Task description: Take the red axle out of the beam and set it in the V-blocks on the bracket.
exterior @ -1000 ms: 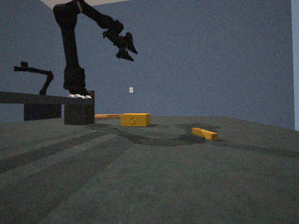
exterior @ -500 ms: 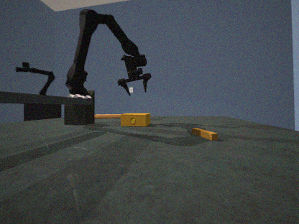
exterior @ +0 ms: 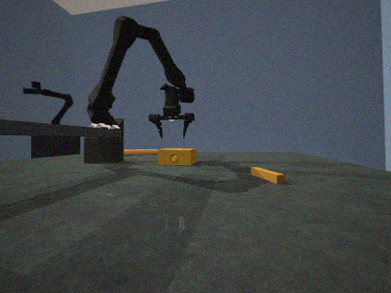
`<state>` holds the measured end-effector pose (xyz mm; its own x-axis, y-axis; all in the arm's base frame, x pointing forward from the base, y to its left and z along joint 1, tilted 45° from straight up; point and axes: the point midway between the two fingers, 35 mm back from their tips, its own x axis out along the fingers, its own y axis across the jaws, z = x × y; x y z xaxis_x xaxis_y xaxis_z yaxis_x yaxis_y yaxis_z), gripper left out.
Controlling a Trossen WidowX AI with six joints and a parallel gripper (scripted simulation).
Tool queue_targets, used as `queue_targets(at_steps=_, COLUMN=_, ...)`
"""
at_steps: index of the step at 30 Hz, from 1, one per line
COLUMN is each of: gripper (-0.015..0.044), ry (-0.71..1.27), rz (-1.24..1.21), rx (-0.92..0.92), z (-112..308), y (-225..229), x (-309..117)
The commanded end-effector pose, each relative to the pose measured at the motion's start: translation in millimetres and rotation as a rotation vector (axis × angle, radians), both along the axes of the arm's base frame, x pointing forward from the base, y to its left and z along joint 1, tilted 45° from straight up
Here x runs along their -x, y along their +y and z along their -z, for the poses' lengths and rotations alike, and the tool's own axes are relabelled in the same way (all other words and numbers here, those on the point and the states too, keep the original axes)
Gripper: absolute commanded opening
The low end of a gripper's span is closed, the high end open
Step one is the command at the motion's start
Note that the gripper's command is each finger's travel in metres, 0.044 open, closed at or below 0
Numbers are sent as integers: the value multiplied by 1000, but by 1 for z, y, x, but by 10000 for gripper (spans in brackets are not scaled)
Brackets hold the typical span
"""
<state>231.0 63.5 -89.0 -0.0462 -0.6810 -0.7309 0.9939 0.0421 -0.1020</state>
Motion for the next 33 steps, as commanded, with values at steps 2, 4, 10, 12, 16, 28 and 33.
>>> queue_targets(at_steps=2, gripper=440, ry=15, rz=9, rx=16, z=21, y=-24, x=6)
queue_targets(at_steps=4, gripper=440, ry=15, rz=9, rx=16, z=21, y=-24, x=6)
queue_targets(at_steps=10, gripper=440, ry=15, rz=9, rx=16, z=30, y=-32, x=7)
queue_targets(at_steps=12, gripper=440, ry=15, rz=9, rx=16, z=32, y=-34, x=7)
queue_targets(at_steps=16, gripper=440, ry=15, rz=9, rx=16, z=33, y=-35, x=7)
queue_targets(at_steps=28, gripper=440, ry=15, rz=8, rx=16, z=45, y=-47, x=7)
queue_targets(at_steps=33, gripper=440, ry=15, rz=8, rx=17, z=51, y=-53, x=8)
